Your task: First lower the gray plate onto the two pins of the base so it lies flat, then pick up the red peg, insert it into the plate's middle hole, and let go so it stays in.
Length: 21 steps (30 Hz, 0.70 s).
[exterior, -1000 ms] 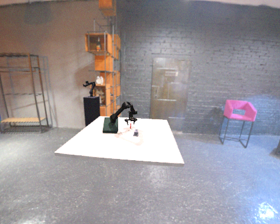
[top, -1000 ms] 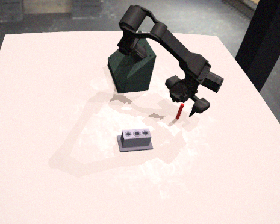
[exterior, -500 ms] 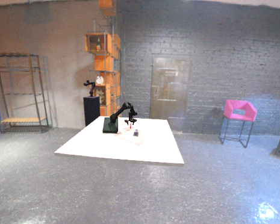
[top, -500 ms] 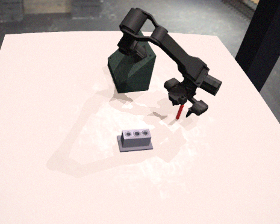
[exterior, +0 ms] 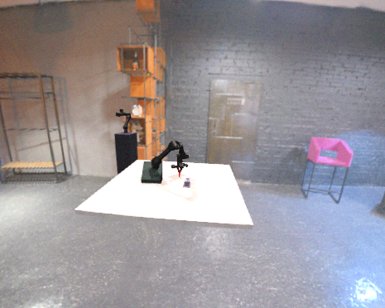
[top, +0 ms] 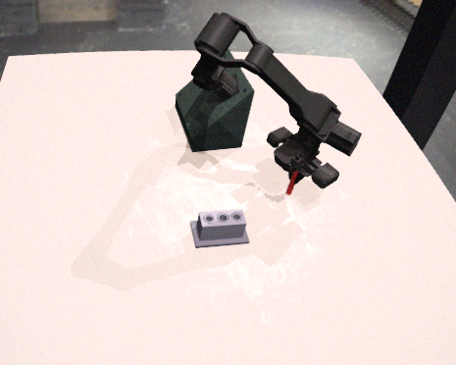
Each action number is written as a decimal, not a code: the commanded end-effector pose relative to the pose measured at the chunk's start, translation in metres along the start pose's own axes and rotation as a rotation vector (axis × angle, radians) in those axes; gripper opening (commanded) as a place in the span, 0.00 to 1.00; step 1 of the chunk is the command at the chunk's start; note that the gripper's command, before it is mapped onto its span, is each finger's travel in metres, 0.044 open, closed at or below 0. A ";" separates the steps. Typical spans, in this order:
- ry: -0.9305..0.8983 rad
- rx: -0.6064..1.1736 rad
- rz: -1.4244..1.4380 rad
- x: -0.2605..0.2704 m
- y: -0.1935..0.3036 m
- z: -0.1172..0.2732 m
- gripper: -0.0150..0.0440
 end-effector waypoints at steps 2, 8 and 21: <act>0.000 -0.005 0.004 0.000 0.000 0.000 0.25; -0.001 -0.004 0.004 0.001 0.000 0.004 0.25; -0.005 0.002 0.006 0.005 0.000 0.043 0.25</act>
Point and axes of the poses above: the point midway between the two fingers, 35 mm back from their tips, its own z axis back along the fingers, its own x axis across the jaws, y = z × x, the point moved 6 cm from there along z, back along the fingers, and after that the axes turned 9 degrees about z, right-handed, at the moved point
